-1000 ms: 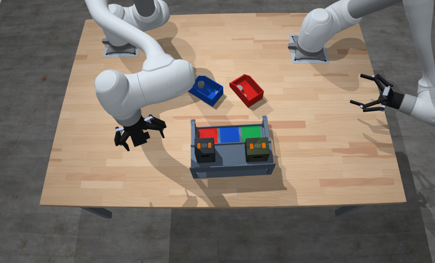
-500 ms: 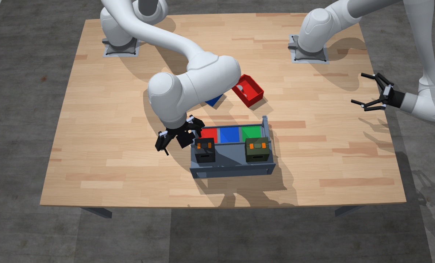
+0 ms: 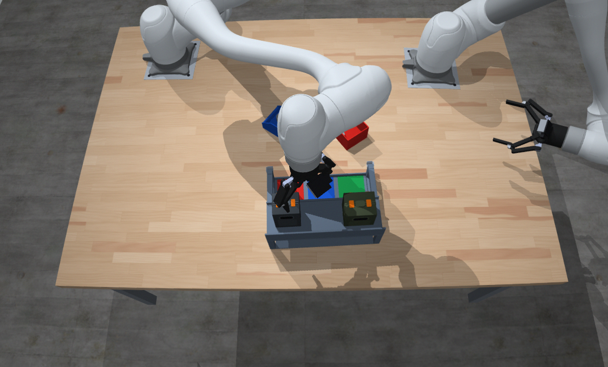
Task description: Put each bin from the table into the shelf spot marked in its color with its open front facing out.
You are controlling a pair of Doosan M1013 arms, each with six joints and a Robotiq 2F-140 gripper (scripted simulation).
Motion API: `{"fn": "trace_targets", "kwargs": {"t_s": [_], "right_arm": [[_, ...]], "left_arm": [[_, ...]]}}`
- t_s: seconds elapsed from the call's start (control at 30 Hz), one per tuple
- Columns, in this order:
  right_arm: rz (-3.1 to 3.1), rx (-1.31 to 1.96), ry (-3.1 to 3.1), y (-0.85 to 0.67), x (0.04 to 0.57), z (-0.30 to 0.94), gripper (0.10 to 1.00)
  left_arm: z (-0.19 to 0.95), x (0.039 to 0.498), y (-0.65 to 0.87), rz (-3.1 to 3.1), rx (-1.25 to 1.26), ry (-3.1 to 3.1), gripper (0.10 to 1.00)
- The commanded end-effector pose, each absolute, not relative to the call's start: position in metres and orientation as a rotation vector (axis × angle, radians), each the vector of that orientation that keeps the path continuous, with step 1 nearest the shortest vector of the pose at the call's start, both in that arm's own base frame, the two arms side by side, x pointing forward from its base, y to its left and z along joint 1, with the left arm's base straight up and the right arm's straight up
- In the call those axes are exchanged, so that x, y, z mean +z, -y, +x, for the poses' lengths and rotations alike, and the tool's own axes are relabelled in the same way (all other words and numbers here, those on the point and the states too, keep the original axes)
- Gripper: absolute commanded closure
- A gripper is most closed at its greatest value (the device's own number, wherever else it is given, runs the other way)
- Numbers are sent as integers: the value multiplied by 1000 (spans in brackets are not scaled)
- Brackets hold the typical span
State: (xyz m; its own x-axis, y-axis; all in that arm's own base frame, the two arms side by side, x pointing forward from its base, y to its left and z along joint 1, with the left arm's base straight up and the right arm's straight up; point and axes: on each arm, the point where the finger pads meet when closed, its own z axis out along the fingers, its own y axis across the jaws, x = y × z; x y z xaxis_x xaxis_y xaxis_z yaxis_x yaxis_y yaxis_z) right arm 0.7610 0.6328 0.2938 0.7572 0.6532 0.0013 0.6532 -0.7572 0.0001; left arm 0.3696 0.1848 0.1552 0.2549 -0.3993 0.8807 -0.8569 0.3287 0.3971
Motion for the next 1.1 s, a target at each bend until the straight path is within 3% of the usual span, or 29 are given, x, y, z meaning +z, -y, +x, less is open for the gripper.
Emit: {"fn": "trace_targets", "kwargs": {"t_s": [0.0, 0.53, 1.07], "right_arm": [[-2922, -2, 1151, -672, 289, 748, 98], [-2878, -2, 1258, -743, 274, 715, 98], [-2878, -2, 1258, -743, 274, 715, 98]], "left_arm": [[366, 155, -189, 1306, 446, 1330, 98], [343, 153, -211, 1468, 344, 1192, 98], [267, 145, -267, 1871, 50, 673, 98]]}}
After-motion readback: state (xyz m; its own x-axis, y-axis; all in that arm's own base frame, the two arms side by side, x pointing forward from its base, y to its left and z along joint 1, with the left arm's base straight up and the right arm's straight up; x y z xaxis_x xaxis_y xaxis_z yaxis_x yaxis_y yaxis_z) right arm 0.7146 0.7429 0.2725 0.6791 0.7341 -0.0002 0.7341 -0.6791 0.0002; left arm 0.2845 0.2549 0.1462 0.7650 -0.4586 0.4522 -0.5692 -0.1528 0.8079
